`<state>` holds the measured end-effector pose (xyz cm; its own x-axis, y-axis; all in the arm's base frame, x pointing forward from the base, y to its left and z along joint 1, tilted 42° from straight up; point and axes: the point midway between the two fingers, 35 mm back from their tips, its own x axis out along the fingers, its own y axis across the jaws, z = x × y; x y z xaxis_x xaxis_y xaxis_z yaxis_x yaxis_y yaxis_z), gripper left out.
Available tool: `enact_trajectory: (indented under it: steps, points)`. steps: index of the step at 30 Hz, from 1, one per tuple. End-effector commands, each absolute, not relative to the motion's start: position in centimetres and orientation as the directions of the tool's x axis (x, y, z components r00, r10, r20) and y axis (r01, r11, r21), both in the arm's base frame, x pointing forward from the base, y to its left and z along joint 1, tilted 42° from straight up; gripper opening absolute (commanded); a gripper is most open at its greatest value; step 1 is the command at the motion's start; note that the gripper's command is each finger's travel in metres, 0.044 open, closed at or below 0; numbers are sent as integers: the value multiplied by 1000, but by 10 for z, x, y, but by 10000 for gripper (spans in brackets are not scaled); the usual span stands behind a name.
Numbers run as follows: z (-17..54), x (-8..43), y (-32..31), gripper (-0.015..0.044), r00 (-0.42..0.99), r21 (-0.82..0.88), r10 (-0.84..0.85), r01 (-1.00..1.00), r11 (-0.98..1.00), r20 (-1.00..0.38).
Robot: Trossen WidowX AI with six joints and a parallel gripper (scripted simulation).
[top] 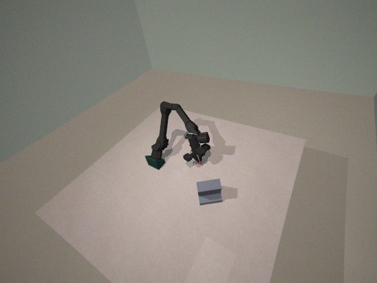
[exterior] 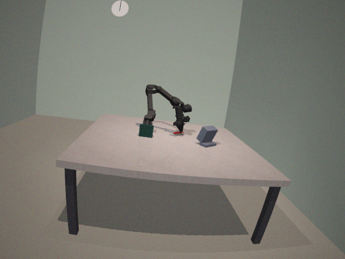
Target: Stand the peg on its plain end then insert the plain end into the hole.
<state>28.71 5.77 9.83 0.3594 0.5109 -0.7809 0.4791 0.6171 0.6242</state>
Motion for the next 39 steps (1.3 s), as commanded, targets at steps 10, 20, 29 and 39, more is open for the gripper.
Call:
enact_trajectory:
  steps: [10, 20, 29, 39]
  points:
    - [105, 281, 57, 49, 449, 626, 441, 479, 615, -777]
    - [110, 276, 56, 49, 513, 626, 383, 480, 615, -769]
    - [113, 271, 57, 49, 567, 626, 328, 480, 614, -756]
    - [117, 266, 57, 49, 623, 627, 265, 480, 613, -736]
